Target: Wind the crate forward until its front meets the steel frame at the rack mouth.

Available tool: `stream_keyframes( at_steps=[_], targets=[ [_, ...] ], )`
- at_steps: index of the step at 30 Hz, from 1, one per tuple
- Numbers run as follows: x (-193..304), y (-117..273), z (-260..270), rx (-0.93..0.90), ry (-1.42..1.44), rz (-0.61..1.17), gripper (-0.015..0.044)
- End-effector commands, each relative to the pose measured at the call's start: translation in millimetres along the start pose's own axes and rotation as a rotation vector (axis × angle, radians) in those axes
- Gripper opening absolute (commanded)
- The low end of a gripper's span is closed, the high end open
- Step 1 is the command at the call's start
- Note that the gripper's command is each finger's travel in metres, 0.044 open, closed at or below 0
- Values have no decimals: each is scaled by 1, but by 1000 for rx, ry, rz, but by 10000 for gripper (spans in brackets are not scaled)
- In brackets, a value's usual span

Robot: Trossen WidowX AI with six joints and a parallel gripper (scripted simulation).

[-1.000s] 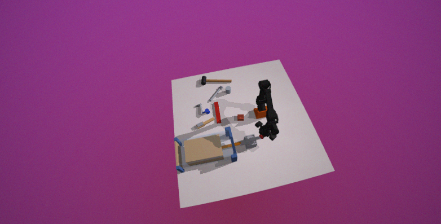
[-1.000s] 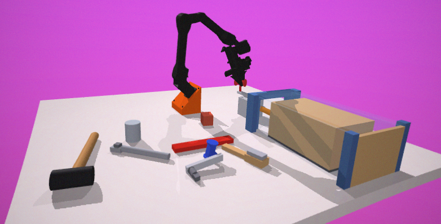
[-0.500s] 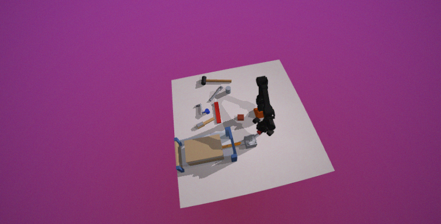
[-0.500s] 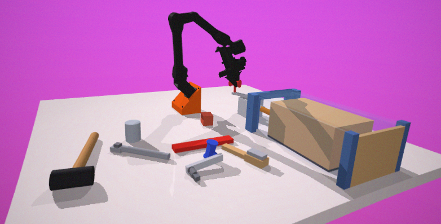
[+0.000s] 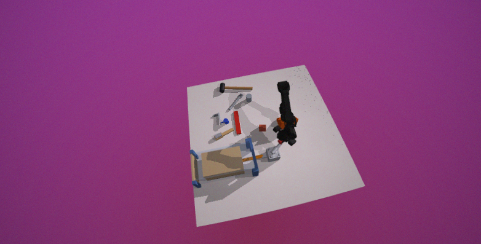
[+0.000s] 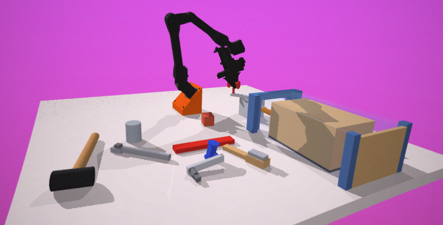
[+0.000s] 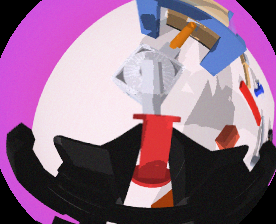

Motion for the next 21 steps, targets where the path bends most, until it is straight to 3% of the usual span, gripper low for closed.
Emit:
stream_keyframes(
  at_steps=[1, 21],
  targets=[
    [-2, -3, -10, 27, 5, -9, 0],
    [-19, -8, -38, 30, 4, -10, 0]
  ],
)
Point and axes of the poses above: the point midway between the two fingers, 35 mm back from their tips, its own y axis back along the fingers, its own z axis across the jaws, x = y × z, the point moved 10 cm from there along y, back along the fingers, and after that the axes turned 10 degrees about -y, right-handed, at the moved point
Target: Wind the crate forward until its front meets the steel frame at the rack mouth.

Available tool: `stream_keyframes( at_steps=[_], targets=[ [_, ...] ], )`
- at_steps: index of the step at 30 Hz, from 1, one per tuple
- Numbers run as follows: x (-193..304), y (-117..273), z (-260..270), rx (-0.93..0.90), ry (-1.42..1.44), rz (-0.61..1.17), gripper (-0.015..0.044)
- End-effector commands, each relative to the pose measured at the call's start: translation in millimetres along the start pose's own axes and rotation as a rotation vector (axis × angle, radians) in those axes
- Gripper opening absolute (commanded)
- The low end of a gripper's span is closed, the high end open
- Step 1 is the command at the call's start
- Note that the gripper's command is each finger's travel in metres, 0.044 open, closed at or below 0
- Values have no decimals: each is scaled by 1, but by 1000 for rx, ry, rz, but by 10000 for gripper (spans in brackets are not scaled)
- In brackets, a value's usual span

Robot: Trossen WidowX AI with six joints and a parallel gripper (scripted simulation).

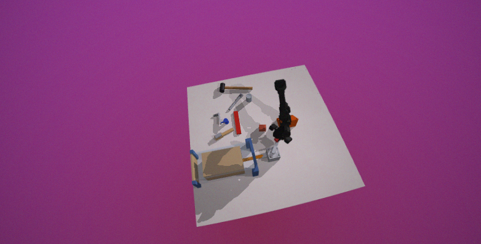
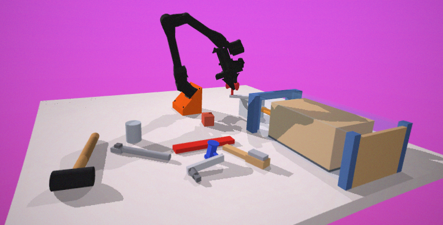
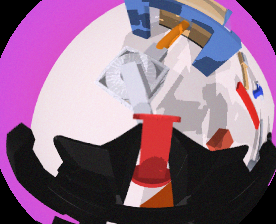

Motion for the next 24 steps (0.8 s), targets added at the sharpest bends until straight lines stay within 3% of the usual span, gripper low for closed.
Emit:
stream_keyframes(
  at_steps=[1, 24],
  targets=[
    [-5, -5, -9, 32, -8, -19, 0],
    [-34, -15, -32, 35, -9, -21, 0]
  ],
)
Point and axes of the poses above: the point midway between the two fingers, 35 mm back from their tips, its own y axis back along the fingers, its own z axis across the jaws, x = y × z, the point moved 10 cm from there along y, back along the fingers, and after that the axes turned 10 degrees about -y, right-handed, at the moved point
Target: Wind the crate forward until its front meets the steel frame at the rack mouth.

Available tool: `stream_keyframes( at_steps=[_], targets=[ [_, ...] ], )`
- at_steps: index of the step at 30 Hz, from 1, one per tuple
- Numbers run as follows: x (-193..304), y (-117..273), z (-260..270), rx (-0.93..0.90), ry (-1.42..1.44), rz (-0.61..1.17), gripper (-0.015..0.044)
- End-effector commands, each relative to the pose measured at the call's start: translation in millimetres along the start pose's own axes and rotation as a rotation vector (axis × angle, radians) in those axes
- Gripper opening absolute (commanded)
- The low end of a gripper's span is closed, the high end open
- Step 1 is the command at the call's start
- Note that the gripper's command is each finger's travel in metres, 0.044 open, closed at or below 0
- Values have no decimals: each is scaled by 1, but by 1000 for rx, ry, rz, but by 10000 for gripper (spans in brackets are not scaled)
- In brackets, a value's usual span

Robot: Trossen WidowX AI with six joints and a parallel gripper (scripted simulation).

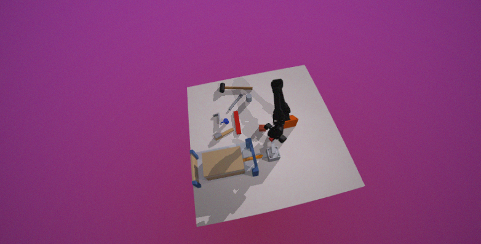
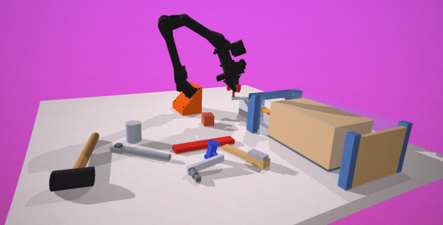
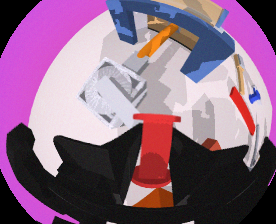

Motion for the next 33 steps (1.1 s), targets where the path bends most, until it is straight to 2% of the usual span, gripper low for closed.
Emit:
stream_keyframes(
  at_steps=[1, 33],
  targets=[
    [-8, -4, -6, 10, -18, -8, 0],
    [-55, -24, -16, 12, -20, -10, 0]
  ],
)
Point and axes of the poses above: the point midway between the two fingers, 35 mm back from their tips, its own y axis back along the fingers, its own z axis across the jaws, x = y × z, the point moved 10 cm from there along y, back along the fingers, and after that the axes turned 10 degrees about -y, right-handed, at the moved point
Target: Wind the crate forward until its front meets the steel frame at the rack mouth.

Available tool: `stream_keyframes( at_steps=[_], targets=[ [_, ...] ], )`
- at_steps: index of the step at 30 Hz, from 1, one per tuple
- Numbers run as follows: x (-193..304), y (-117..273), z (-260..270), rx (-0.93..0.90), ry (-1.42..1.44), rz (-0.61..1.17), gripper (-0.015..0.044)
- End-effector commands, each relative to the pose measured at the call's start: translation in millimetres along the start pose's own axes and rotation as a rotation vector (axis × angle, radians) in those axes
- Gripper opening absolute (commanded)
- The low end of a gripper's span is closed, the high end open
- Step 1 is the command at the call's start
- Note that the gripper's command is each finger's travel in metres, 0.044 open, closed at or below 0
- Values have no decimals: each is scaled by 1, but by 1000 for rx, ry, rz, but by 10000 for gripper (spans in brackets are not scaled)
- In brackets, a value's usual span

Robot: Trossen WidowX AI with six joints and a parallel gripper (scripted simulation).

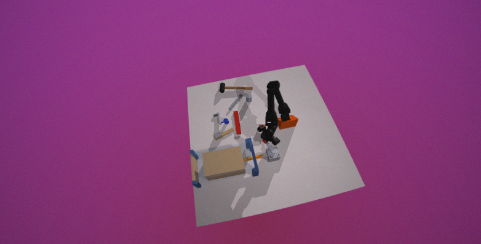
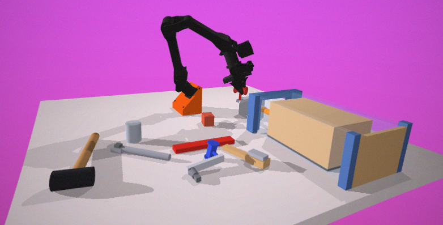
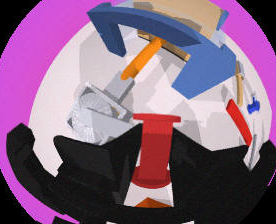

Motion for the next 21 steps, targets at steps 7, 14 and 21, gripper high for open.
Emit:
stream_keyframes(
  at_steps=[7, 14, 21],
  targets=[
    [-18, -10, 2, 5, -10, -5, 0],
    [-28, -14, 4, 5, -11, -6, 0],
    [-38, -19, 8, 5, -11, -6, 0]
  ],
)
Point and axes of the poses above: the point midway between the two fingers, 35 mm back from their tips, its own y axis back along the fingers, its own z axis across the jaws, x = y × z, the point moved 10 cm from there along y, back along the fingers, and after that the axes turned 10 degrees about -y, right-handed, at the moved point
